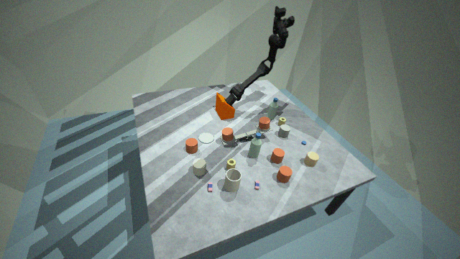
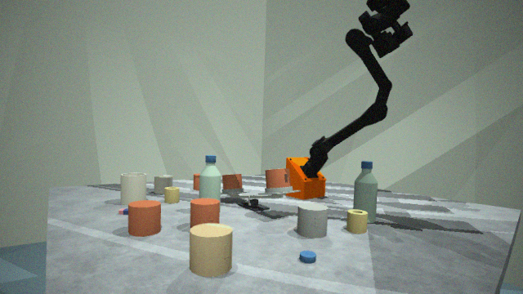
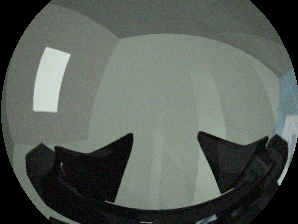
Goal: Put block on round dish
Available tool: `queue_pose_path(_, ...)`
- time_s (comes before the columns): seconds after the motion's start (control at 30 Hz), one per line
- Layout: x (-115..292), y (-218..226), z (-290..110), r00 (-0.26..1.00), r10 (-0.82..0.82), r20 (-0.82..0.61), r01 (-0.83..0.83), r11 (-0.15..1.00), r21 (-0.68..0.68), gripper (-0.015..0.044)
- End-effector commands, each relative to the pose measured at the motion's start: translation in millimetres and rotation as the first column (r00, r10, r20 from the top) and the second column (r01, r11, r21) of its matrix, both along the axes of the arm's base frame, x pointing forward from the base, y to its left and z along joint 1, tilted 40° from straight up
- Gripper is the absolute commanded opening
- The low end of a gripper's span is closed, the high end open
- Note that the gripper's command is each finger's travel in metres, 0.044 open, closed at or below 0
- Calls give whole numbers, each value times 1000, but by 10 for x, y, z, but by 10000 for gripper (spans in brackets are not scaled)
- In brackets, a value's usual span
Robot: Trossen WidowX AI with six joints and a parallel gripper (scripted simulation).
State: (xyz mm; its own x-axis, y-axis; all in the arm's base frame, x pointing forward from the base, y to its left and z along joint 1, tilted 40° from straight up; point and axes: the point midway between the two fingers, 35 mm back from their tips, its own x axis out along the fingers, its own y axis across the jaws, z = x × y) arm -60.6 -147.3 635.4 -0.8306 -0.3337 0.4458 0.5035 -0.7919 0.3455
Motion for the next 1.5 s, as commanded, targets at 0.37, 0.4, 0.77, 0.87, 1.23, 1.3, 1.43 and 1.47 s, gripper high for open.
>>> queue_pose_path(0.37,350,-305,147,966,2,-259,26,994,106,440)
queue_pose_path(0.4,389,-338,155,959,7,-283,27,993,116,440)
queue_pose_path(0.77,854,-735,142,846,103,-523,23,973,229,440)
queue_pose_path(0.87,989,-851,103,804,141,-577,19,965,263,440)
queue_pose_path(1.23,1489,-1275,-172,617,315,-722,2,916,401,440)
queue_pose_path(1.3,1578,-1347,-245,578,350,-737,-2,904,428,440)
queue_pose_path(1.43,1754,-1485,-412,498,424,-756,-9,874,485,440)
queue_pose_path(1.47,1797,-1518,-458,478,443,-759,-11,866,500,440)
